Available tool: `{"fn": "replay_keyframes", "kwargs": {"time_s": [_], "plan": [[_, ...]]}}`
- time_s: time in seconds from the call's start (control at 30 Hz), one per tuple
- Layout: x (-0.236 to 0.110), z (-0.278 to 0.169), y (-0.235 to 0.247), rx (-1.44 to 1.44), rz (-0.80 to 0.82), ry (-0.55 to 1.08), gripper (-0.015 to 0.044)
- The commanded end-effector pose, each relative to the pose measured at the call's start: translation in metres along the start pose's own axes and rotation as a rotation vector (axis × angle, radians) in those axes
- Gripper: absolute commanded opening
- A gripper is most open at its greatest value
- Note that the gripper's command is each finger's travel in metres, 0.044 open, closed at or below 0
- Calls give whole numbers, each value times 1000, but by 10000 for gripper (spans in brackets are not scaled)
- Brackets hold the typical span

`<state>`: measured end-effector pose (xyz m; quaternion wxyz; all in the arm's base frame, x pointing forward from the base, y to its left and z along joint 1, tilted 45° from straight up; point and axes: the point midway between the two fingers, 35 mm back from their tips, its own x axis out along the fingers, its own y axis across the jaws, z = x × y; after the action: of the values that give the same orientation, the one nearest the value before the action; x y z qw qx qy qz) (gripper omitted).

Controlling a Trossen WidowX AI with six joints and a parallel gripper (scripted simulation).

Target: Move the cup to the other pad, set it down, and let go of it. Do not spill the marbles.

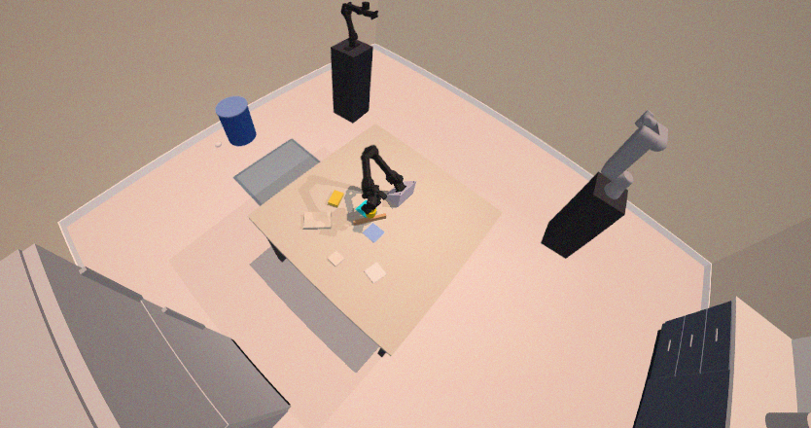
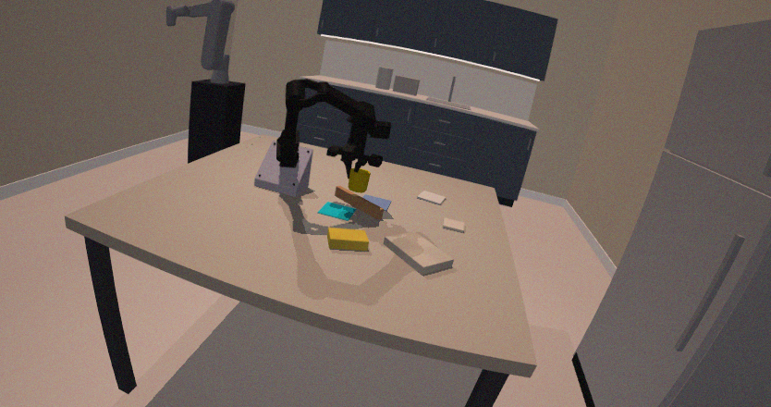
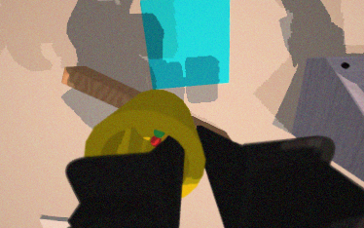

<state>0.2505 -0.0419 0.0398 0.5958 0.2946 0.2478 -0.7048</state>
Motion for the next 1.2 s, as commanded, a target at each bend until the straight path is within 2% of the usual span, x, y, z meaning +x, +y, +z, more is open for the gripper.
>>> {"fn": "replay_keyframes", "kwargs": {"time_s": [0.0,1.17], "plan": [[-1,7,-3,-2,4,-3,0],[-3,62,-34,-4,3,-5,0]]}}
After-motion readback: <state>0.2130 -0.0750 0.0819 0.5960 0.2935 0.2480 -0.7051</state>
